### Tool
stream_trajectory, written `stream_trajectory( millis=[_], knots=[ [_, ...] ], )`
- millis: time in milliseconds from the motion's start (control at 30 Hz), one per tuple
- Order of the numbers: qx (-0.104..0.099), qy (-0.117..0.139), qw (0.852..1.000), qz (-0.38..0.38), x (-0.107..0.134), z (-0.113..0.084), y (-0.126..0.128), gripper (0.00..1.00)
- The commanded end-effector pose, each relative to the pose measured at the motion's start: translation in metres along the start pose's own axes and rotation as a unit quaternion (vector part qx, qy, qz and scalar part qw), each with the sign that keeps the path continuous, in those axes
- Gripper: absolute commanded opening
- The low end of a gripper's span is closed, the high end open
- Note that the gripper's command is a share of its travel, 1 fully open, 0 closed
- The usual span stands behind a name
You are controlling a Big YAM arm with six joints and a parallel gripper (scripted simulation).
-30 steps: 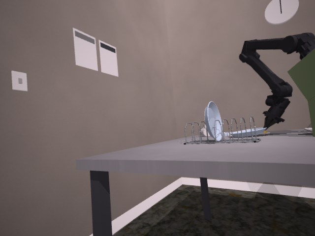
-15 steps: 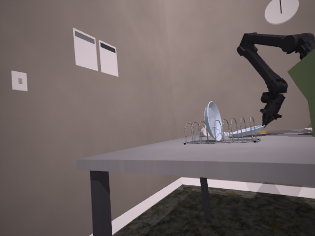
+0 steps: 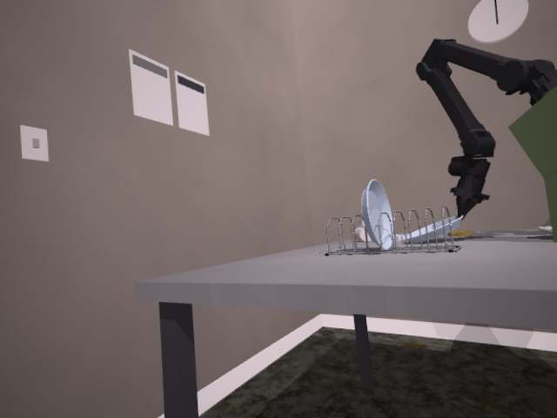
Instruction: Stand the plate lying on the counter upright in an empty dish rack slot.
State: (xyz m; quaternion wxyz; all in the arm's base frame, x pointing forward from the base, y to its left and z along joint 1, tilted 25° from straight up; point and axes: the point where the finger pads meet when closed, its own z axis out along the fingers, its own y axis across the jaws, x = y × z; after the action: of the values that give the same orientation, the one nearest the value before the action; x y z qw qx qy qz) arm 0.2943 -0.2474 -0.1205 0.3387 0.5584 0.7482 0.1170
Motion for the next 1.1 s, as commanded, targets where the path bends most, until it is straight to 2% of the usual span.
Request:
stream_trajectory(
  millis=[0, 433, 500, 533, 567, 1000, 1067],
  knots=[
    [0.017, 0.007, 1.0, 0.011, 0.003, -0.001, 0.005, 0.0],
    [0.101, 0.005, 0.995, 0.01, 0.001, -0.015, 0.028, 0.0],
    [0.101, 0.005, 0.995, 0.01, 0.001, -0.015, 0.028, 0.0],
    [0.117, 0.018, 0.993, 0.012, 0.011, -0.013, 0.021, 0.0],
    [0.113, 0.006, 0.993, 0.01, 0.001, -0.018, 0.032, 0.0],
    [0.19, 0.004, 0.982, 0.009, -0.001, -0.034, 0.06, 0.0],
    [0.19, 0.004, 0.982, 0.009, -0.001, -0.034, 0.06, 0.0]
  ],
)
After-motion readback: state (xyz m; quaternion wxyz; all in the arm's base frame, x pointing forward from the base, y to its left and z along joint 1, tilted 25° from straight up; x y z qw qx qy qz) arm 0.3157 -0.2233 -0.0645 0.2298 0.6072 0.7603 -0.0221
